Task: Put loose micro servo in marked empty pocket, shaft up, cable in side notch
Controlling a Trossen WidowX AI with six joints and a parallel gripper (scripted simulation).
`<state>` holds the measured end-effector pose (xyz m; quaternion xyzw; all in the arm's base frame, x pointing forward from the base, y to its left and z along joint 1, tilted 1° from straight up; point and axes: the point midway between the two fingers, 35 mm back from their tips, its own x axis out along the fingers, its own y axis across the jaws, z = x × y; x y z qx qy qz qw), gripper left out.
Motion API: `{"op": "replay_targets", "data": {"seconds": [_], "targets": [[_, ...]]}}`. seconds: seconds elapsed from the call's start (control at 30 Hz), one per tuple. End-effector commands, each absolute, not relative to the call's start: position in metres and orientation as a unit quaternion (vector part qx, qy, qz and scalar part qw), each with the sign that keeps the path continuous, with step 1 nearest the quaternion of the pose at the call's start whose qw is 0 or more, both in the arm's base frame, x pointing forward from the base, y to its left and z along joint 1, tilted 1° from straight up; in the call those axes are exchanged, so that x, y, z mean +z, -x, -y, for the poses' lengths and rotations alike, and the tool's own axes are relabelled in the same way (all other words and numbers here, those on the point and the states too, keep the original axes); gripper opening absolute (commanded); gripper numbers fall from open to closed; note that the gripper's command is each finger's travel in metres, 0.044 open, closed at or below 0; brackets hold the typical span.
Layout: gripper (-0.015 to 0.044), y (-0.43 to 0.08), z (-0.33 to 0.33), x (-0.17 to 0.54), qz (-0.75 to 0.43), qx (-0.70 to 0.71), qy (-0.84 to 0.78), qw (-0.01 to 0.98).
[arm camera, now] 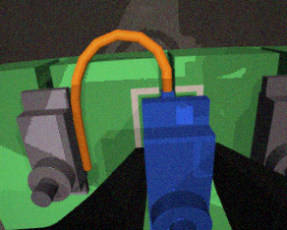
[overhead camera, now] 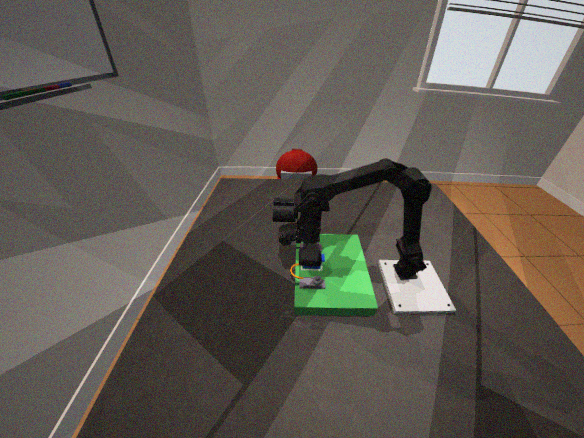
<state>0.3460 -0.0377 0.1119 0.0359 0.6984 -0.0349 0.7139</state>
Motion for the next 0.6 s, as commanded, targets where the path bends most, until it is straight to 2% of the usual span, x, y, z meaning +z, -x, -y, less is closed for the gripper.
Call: {"op": "replay_targets", "data": {"seconds": [0.0,0.57], "targets": [[0.0,-0.346,0.038,0.108,-0.699,-0.036,-0.037,0.714],[0.0,-0.346,0.038,0.091,-0.699,-0.036,-0.037,0.714]]}}
